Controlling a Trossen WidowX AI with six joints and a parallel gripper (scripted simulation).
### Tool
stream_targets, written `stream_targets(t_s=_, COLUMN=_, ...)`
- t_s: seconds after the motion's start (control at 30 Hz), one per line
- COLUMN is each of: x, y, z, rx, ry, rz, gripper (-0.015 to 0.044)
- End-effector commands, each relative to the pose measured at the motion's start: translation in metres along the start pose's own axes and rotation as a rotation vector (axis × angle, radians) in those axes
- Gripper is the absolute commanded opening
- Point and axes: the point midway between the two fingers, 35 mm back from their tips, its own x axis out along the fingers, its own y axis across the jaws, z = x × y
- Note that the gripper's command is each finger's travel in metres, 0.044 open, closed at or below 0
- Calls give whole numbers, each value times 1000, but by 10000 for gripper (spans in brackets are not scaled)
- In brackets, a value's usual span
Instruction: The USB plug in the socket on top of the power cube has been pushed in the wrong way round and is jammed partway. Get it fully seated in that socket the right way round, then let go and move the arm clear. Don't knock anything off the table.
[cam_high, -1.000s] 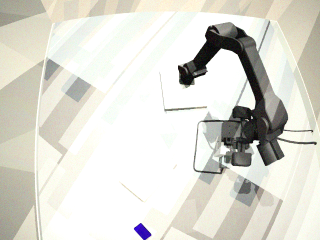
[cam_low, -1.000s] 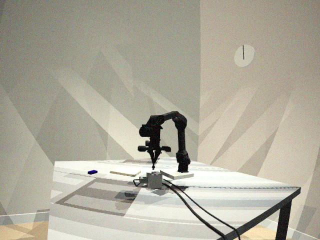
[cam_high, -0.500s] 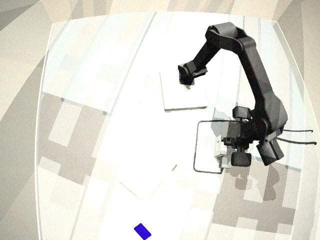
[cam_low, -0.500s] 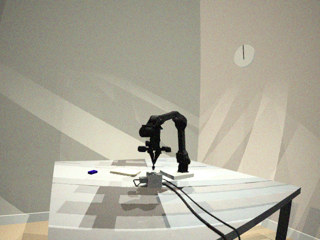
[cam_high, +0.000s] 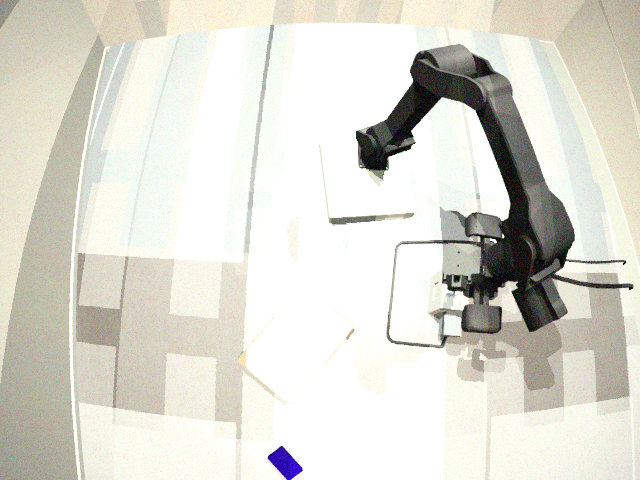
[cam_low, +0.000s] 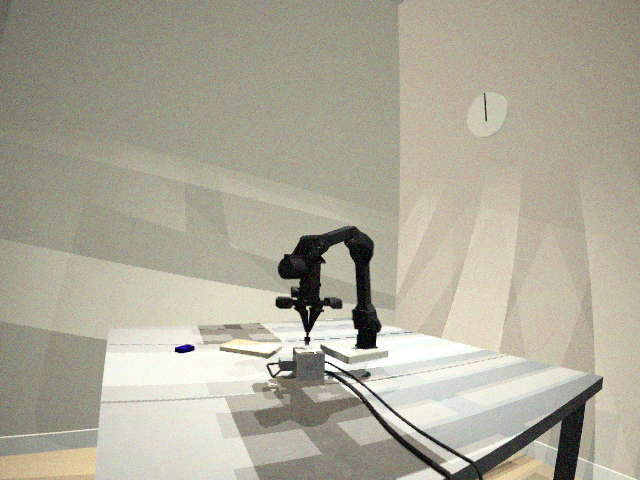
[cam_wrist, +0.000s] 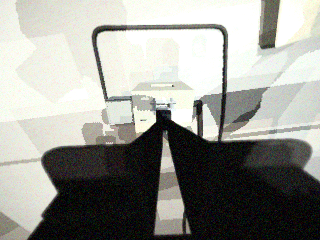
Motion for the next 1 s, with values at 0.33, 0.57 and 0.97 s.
stream_targets(t_s=0.33, x=3, y=-1, z=0, rx=10, ry=-2, rz=-3, gripper=0)
stream_targets(t_s=0.57, x=4, y=-1, z=0, rx=10, ry=-2, rz=-3, gripper=0)
stream_targets(t_s=0.97, x=5, y=-1, z=0, rx=10, ry=-2, rz=-3, gripper=0)
